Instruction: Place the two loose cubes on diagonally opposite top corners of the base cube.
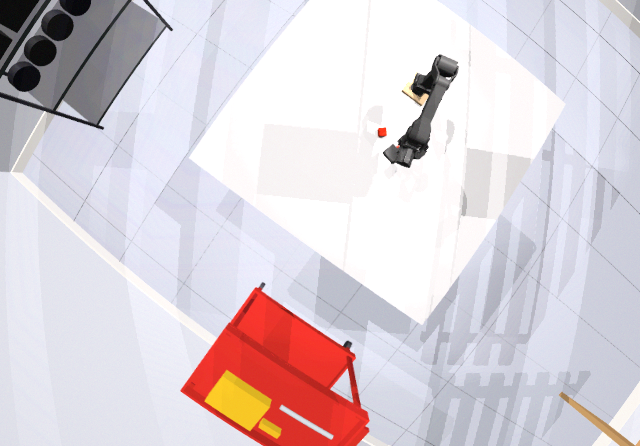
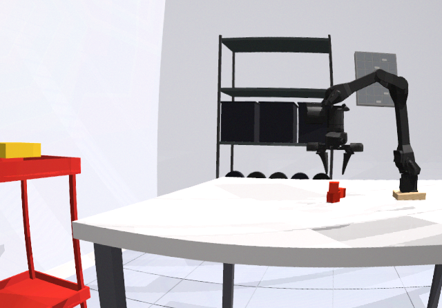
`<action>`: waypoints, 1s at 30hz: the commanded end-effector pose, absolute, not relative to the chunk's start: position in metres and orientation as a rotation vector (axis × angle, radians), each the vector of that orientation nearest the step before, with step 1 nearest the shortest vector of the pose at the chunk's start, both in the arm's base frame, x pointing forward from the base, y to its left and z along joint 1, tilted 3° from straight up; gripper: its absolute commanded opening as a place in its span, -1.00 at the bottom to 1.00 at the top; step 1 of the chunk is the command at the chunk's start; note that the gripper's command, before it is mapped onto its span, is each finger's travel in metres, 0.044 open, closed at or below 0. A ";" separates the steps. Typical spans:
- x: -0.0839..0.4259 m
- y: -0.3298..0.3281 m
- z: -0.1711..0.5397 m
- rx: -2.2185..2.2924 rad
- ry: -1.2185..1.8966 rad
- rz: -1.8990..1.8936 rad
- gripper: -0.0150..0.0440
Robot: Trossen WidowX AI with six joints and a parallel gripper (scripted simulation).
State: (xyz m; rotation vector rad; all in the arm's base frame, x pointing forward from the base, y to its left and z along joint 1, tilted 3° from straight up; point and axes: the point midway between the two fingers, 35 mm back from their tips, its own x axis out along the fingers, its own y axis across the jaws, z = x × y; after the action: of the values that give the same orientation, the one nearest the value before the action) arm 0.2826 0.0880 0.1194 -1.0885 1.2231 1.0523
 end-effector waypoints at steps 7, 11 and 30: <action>0.268 0.011 0.148 -0.697 1.384 0.678 0.41; 0.261 -0.005 0.154 -0.601 1.413 0.586 0.41; 0.266 -0.004 0.092 -0.601 1.413 0.586 0.41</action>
State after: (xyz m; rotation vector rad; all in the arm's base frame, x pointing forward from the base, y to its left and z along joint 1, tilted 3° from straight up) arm 0.2641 -0.0046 0.0984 -0.6027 1.4260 0.5920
